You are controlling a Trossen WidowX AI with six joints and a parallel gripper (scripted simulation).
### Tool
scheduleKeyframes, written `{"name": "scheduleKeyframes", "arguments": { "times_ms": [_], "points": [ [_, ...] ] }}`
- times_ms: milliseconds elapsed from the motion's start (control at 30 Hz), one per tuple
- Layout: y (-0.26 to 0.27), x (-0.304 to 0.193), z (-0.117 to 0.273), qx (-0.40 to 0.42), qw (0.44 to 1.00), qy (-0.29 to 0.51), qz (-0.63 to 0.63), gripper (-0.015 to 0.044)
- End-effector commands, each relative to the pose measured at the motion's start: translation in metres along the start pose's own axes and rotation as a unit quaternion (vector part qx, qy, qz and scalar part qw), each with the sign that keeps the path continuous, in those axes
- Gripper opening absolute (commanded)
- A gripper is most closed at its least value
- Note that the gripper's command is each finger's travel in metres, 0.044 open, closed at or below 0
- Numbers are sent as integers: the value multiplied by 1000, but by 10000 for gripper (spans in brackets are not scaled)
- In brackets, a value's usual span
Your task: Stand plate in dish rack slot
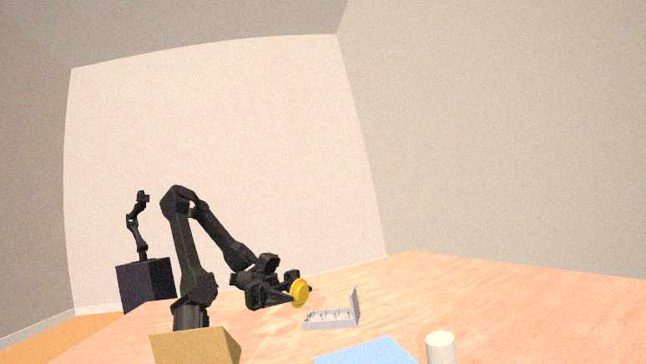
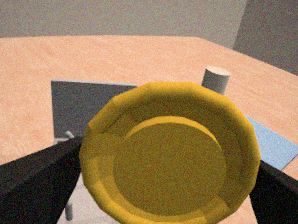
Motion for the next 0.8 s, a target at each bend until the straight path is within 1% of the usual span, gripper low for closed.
{"name": "scheduleKeyframes", "arguments": {
  "times_ms": [0, 367, 767],
  "points": [
    [0, -1, 5, 38, 999, -13, -3, 0],
    [2, -6, 24, 148, 988, -43, -15, 0],
    [2, -13, 21, 149, 988, -43, -14, 0]
  ]
}}
Point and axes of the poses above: the point midway between the two fingers, 35 mm back from their tips, its own z axis back along the fingers, its own y axis across the jaws, x = y × z, the point moved 4 cm from there along z, back along the fingers, and after that the axes turned 13 degrees about -z, right-handed, at the moved point
